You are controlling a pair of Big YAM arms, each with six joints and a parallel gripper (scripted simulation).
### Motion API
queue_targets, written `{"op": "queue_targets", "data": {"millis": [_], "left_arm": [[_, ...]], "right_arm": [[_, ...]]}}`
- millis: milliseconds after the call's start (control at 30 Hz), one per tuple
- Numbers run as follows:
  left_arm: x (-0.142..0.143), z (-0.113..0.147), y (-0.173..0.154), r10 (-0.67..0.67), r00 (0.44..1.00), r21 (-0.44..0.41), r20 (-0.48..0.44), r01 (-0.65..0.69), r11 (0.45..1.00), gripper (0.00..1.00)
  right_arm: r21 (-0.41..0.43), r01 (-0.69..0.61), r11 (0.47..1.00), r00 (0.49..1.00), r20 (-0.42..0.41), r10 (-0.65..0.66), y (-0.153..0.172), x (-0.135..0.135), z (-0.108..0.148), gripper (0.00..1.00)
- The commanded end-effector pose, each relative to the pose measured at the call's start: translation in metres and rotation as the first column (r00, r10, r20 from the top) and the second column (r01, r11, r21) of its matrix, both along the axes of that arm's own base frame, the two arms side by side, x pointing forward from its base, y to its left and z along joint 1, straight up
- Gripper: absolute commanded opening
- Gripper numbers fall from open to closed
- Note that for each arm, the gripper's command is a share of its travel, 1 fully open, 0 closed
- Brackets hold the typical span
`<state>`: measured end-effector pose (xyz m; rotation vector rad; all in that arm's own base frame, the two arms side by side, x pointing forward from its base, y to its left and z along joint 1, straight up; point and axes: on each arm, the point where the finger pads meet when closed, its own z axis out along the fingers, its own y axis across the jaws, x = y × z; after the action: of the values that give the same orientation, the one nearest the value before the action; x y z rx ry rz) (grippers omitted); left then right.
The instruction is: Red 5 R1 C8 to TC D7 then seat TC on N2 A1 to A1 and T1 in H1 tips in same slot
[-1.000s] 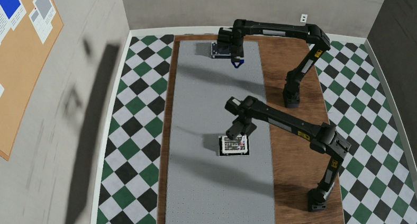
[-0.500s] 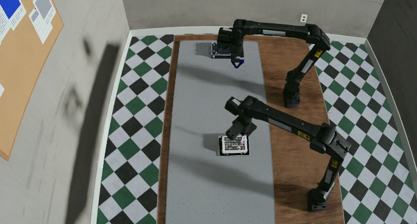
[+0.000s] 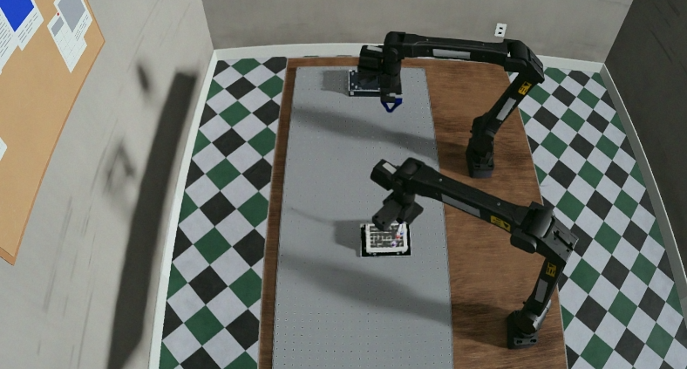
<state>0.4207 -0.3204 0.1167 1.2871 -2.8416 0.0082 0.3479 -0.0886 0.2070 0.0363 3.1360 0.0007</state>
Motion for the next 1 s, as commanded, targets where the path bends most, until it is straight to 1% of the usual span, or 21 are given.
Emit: {"op": "queue_targets", "data": {"millis": [0,200,300,400,433,500,567,667,800,900,967], "left_arm": [[0.018,0.03,-0.007,0.001,0.999,-0.038,0.048,0.001,0.999,0.07],[0.012,0.023,-0.003,0.0,1.0,-0.021,0.025,0.0,1.0,0.07],[0.018,0.037,-0.007,0.001,0.999,-0.038,0.049,0.001,0.999,0.07],[0.018,0.039,-0.006,0.001,0.999,-0.041,0.051,0.001,0.999,0.07],[0.005,0.015,0.007,-0.026,1.0,-0.011,0.01,0.026,1.0,0.07],[0.007,0.012,0.009,-0.08,0.997,-0.012,0.012,0.08,0.997,0.07],[0.009,0.013,0.011,-0.132,0.991,-0.017,0.02,0.133,0.991,0.07],[0.009,0.022,0.016,-0.211,0.977,-0.026,0.037,0.212,0.977,0.07],[0.011,0.013,0.023,-0.314,0.949,-0.02,0.025,0.314,0.949,0.07],[0.012,0.018,0.028,-0.389,0.921,-0.021,0.035,0.389,0.921,0.07],[0.012,0.018,0.028,-0.389,0.921,-0.021,0.035,0.389,0.921,0.07]], "right_arm": [[-0.009,0.002,1.0,1.0,0.029,-0.002,-0.003,0.009,0.011,1.0],[-0.009,0.002,1.0,1.0,0.029,-0.002,-0.003,0.009,0.011,1.0],[-0.009,0.002,1.0,1.0,0.029,-0.002,-0.003,0.009,0.011,1.0],[-0.009,0.002,1.0,1.0,0.029,-0.002,-0.003,0.009,0.011,1.0],[-0.009,0.002,1.0,1.0,0.029,-0.002,-0.003,0.009,0.011,1.0],[-0.009,0.002,1.0,1.0,0.029,-0.002,-0.003,0.009,0.011,1.0],[-0.009,0.002,1.0,1.0,0.029,-0.002,-0.003,0.009,0.011,1.0],[-0.009,0.002,1.0,1.0,0.029,-0.002,-0.003,0.009,0.011,1.0],[-0.009,0.002,1.0,1.0,0.029,-0.002,-0.003,0.009,0.011,1.0],[-0.009,0.002,1.0,1.0,0.029,-0.002,-0.003,0.009,0.011,1.0],[-0.009,0.002,1.0,1.0,0.029,-0.002,-0.003,0.009,0.011,1.0]]}}
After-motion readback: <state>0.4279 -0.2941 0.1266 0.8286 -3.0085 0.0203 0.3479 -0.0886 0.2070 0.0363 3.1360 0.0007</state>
